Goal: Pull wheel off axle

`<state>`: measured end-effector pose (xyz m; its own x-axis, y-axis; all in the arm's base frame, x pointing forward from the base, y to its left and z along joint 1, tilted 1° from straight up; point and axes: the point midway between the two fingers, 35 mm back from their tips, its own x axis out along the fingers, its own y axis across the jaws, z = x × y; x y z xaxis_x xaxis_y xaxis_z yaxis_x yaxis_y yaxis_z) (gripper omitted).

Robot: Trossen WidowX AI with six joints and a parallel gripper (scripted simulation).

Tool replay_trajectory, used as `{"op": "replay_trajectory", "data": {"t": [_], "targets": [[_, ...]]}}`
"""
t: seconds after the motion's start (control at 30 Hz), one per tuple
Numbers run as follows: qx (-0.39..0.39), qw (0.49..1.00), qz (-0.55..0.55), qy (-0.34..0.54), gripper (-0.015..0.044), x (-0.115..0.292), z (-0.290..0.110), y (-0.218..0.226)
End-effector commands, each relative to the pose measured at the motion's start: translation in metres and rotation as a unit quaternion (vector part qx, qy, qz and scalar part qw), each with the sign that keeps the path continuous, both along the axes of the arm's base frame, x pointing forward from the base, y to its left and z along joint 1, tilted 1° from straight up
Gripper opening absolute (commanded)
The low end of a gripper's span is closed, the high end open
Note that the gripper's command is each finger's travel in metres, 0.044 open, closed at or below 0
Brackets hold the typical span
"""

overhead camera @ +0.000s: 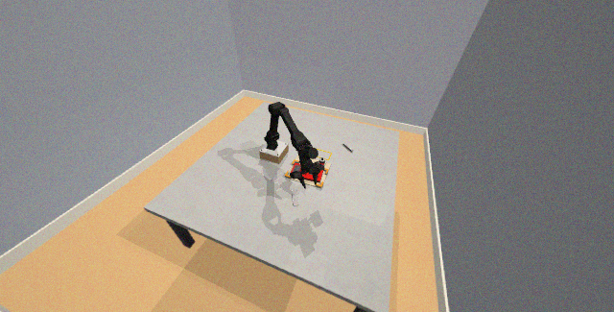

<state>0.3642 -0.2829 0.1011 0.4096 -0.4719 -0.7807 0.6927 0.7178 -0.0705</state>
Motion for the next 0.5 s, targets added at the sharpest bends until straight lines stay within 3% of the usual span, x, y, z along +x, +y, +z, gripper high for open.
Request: {"op": "replay_trajectory", "data": {"t": [0.0,0.47], "targets": [[0.064,0.998,-0.025,-0.011,0.0300,0.015,-0.006,0.036],[0.287,0.931,-0.223,0.023,0.0300,0.029,-0.020,0.197]]}}
